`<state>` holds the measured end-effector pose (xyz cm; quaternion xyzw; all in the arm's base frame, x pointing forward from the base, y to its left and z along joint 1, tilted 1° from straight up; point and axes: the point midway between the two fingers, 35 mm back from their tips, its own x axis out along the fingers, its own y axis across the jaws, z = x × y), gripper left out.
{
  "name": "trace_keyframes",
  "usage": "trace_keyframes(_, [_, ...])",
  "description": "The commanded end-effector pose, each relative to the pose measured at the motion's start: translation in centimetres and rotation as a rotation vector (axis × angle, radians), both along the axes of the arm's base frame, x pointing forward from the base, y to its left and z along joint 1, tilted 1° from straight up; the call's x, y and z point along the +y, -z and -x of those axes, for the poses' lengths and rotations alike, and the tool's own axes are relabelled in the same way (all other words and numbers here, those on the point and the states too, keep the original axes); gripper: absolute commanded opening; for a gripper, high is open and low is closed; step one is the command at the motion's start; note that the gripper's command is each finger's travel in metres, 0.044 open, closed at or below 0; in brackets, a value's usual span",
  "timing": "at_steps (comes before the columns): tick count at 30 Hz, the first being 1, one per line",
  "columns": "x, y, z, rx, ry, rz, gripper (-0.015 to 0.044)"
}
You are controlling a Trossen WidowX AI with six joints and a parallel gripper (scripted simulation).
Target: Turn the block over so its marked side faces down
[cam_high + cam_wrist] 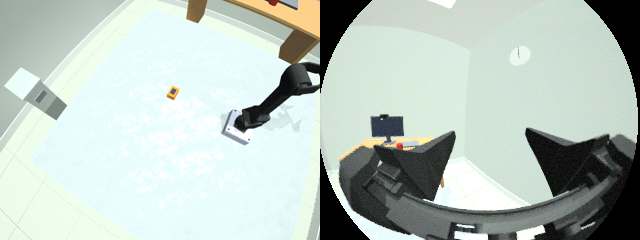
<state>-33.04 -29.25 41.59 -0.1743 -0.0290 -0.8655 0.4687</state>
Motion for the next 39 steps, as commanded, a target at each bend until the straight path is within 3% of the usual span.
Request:
trace_keyframes(1, [-3.1,0.7,-2.0,-0.032,-0.059,-0.030,0.0440])
trace_keyframes(12, [-14.8,6.0,-14.8,-0.200,-0.394,-0.225,0.0440])
trace_keyframes(22, [-18.6,11.4,-26.9,-0.333,-0.637,-0.436,0.0440])
trace_keyframes(30, [-18.8,15.8,-40.6,-0.371,-0.858,-0.677,0.0440])
trace_keyframes(39, [-13.3,20.9,-55.4,-0.289,-1.070,-0.997,0.0440])
